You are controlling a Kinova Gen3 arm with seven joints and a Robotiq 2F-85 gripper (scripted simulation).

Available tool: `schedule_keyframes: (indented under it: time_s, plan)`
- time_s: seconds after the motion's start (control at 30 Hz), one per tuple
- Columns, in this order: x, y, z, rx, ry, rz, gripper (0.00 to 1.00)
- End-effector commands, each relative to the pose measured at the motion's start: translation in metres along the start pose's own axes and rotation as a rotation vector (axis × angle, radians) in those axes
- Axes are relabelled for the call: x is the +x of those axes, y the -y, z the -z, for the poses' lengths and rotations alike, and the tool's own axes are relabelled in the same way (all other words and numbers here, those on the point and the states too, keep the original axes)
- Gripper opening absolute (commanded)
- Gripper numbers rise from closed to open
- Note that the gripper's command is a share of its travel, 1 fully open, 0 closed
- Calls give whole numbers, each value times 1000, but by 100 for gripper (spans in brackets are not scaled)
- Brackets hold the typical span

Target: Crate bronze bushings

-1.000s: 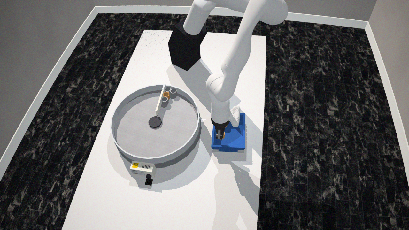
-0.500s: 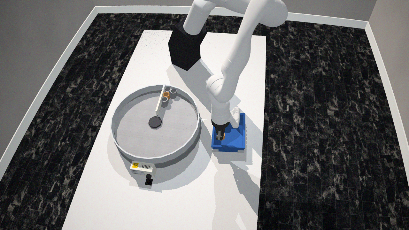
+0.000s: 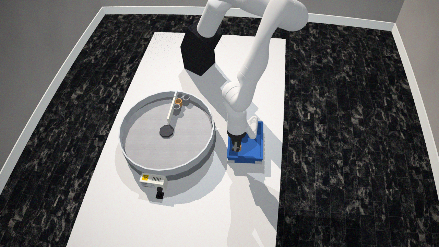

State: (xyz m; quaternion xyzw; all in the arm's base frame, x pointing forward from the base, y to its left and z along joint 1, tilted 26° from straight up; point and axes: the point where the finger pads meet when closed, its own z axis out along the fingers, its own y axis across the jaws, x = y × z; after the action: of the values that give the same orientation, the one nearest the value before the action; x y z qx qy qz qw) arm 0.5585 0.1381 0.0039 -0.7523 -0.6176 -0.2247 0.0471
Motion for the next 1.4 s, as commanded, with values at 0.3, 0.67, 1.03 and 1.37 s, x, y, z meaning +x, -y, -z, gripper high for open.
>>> schedule_keyframes:
  time_s: [0.3,0.67,1.03,1.37]
  plan:
    - [-1,0,-4,0,1,-1,0]
    - [-1,0,-9,0,1,-1,0]
    - [-1,0,-17,0,1,-1,0]
    - [-1,0,-17,0,1,-1,0]
